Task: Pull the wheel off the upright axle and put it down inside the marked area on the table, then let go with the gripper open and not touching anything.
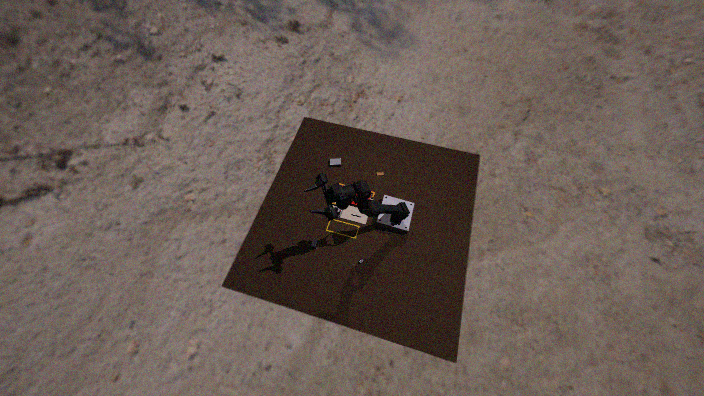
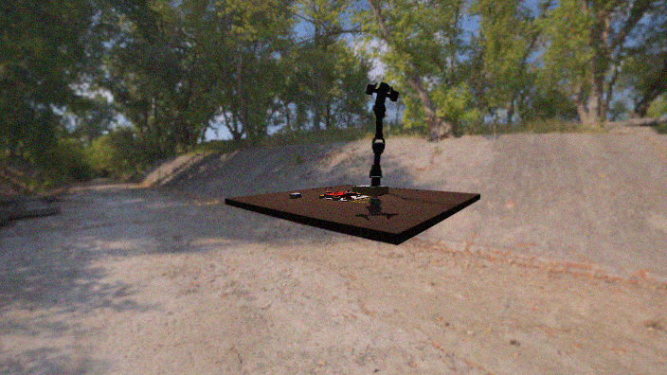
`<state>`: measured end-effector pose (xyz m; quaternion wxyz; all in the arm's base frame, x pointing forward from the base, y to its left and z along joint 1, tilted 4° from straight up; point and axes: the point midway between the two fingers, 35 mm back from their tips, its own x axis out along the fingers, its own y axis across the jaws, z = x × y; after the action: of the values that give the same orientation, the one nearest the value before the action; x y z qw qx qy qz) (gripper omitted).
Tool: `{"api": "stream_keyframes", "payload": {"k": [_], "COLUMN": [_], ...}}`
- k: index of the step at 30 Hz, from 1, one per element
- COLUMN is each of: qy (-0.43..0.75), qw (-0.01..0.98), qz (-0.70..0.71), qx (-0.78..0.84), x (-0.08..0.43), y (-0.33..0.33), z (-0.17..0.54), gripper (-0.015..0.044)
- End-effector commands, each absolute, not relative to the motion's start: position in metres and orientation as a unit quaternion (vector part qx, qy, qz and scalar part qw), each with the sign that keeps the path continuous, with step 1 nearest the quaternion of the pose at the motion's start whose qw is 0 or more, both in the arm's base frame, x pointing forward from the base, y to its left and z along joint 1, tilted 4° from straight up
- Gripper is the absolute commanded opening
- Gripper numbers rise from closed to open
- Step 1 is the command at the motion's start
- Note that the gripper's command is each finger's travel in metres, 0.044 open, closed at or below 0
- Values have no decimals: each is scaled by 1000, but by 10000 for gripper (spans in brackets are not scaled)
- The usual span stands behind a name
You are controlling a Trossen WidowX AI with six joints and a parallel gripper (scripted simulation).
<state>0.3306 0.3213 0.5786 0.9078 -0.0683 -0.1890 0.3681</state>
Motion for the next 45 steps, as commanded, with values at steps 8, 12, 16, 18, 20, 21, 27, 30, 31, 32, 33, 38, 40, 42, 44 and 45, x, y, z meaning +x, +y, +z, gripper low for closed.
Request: {"api": "stream_keyframes", "payload": {"k": [8, 12, 16, 18, 20, 21, 27, 30, 31, 32, 33, 38, 40, 42, 44, 45], "qy": [-261, -291, -334, -359, -384, -395, -461, -491, -494, -499, -504, -544, -561, -576, -590, -597], "qw": [902, 893, 881, 870, 859, 853, 818, 799, 799, 798, 796, 772, 759, 747, 734, 728], "qz": [340, 339, 332, 336, 339, 341, 344, 343, 340, 335, 331, 319, 315, 310, 304, 301], "qx": [-54, -52, -49, -37, -25, -19, 24, 48, 47, 46, 47, 82, 102, 122, 142, 153], "x": [289, 269, 240, 221, 202, 193, 142, 118, 115, 112, 107, 76, 63, 52, 41, 37], "y": [281, 278, 269, 265, 259, 256, 231, 214, 212, 208, 204, 170, 154, 137, 120, 111], "z": [630, 644, 663, 675, 688, 693, 724, 737, 738, 739, 740, 756, 762, 767, 772, 774], "gripper": [300, 300, 300, 300, 300, 300, 300, 300, 300, 300, 300, 300, 300, 300, 300, 300]}}
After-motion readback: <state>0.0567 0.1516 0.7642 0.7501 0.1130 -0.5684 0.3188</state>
